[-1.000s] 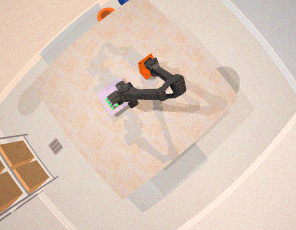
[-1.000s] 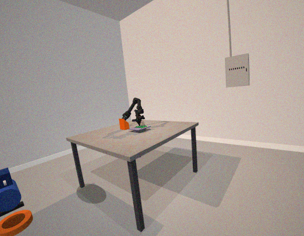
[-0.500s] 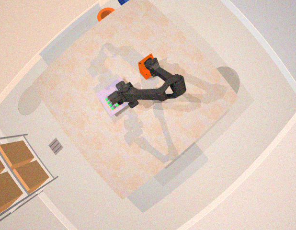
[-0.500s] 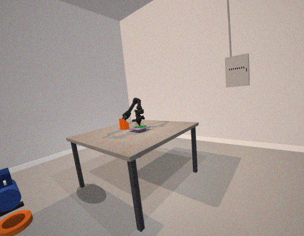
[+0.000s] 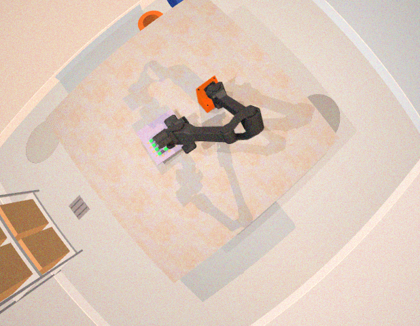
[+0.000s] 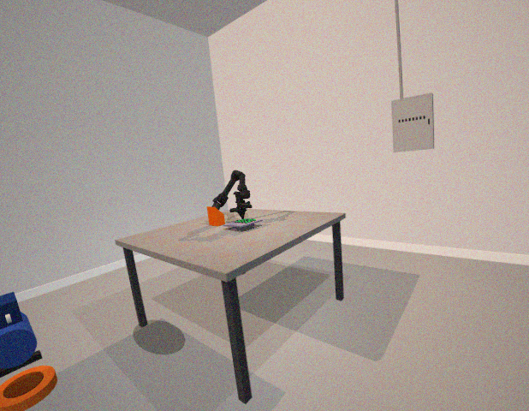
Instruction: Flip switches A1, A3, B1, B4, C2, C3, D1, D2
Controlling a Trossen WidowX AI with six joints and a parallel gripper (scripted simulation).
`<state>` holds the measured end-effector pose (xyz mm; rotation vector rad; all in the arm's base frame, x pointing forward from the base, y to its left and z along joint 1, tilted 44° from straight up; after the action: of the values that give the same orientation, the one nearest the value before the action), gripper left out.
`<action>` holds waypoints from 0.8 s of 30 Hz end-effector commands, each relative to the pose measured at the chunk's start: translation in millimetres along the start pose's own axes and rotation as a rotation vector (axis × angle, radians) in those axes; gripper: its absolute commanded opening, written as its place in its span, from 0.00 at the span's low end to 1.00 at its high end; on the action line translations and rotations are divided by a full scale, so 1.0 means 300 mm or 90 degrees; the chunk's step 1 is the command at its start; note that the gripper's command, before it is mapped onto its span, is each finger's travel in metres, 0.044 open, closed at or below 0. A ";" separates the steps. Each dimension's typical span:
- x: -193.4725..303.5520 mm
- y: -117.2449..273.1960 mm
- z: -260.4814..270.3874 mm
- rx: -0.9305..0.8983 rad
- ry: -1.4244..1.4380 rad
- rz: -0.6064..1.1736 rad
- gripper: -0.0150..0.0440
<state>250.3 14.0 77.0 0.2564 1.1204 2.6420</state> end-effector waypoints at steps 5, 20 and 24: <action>-0.016 0.107 -0.003 0.005 -0.006 0.005 0.25; -0.087 0.213 -0.073 0.004 -0.002 0.015 0.25; -0.090 0.213 -0.078 0.004 -0.002 0.015 0.25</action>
<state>255.9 -47.1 108.5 0.2870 1.1247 2.6579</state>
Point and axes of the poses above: the point midway between the two fingers, 35 mm back from their tips, its own y axis back along the fingers, its own z axis across the jaws, x = y × z, the point moved 7 cm from there along y, back along the fingers, and after that the axes turned 9 degrees about -y, right-handed, at the moved point
